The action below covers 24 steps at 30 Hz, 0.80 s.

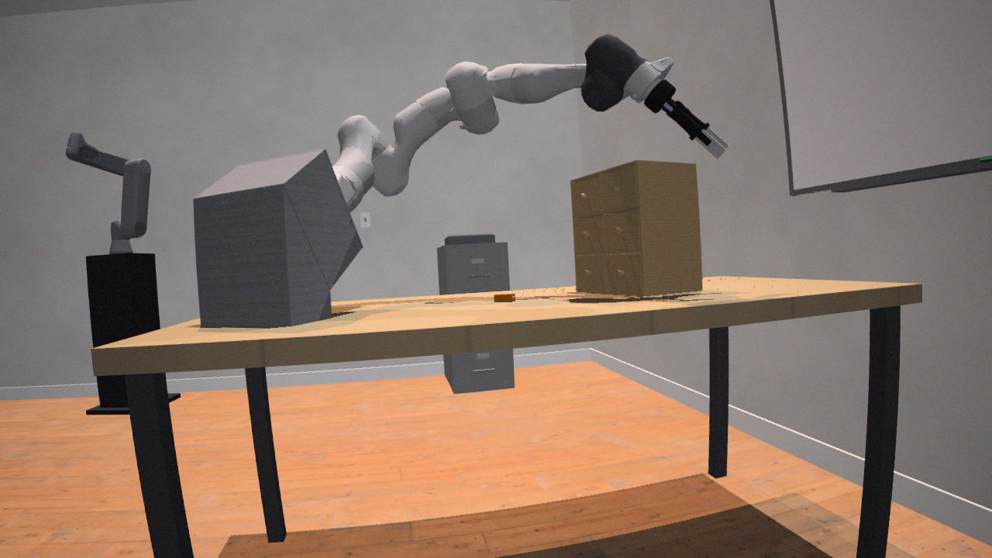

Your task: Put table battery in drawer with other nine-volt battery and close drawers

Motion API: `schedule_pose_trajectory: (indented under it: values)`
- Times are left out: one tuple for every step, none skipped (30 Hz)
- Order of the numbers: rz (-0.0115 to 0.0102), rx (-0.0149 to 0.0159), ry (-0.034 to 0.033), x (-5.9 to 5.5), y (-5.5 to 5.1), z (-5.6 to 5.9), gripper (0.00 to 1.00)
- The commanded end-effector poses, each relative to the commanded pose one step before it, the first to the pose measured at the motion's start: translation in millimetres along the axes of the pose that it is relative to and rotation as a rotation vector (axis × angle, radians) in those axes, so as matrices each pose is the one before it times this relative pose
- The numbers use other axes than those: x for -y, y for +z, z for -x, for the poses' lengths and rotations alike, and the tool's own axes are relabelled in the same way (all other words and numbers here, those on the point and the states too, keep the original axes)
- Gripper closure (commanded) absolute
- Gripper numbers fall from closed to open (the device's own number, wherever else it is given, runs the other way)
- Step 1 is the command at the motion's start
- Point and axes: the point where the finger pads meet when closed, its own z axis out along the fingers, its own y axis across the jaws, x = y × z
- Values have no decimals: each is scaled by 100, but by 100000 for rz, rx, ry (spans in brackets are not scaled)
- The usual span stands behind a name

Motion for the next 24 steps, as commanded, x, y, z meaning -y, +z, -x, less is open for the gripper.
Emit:
schedule_pose_trajectory:
  values:
    - [-12, -24, -1, 7, -11, -15, 0]
    - [0, 0, 0, 0, 0, 0, 0]
    - [0, 0, 0, 0, 0, 0, 0]
    - [0, 0, 0, 0, 0, 0, 0]
    - [0, 0, 0, 0, 0, 0, 0]
    - [0, 0, 0, 0, 0, 0, 0]
    - [0, 0, 0, 0, 0, 0, 0]
    - [0, 0, 0, 0, 0, 0, 0]
    - [0, 0, 0, 0, 0, 0, 0]
    - [0, 0, 0, 0, 0, 0, 0]
    - [0, 0, 0, 0, 0, 0, 0]
    - [0, 0, 0, 0, 0, 0, 0]
    - [0, 0, 0, 0, 0, 0, 0]
    - [0, 0, 0, 0, 0, 0, 0]
    - [0, 0, 0, 0, 0, 0, 0]
    - [0, 0, 0, 0, 0, 0, 0]
    - [0, 0, 0, 0, 0, 0, 0]
    - [10, 10, 6, -3, -3, 2, 0]
    - [69, 64, 39, -23, -22, 11, 0]
    - [177, 165, 102, -60, -56, 28, 0]
    - [330, 303, 190, -111, -104, 51, 0]
    - [519, 470, 304, -176, -164, 80, 0]
    - [742, 656, 443, -253, -234, 113, 0]
    - [993, 852, 610, -343, -314, 148, 0]
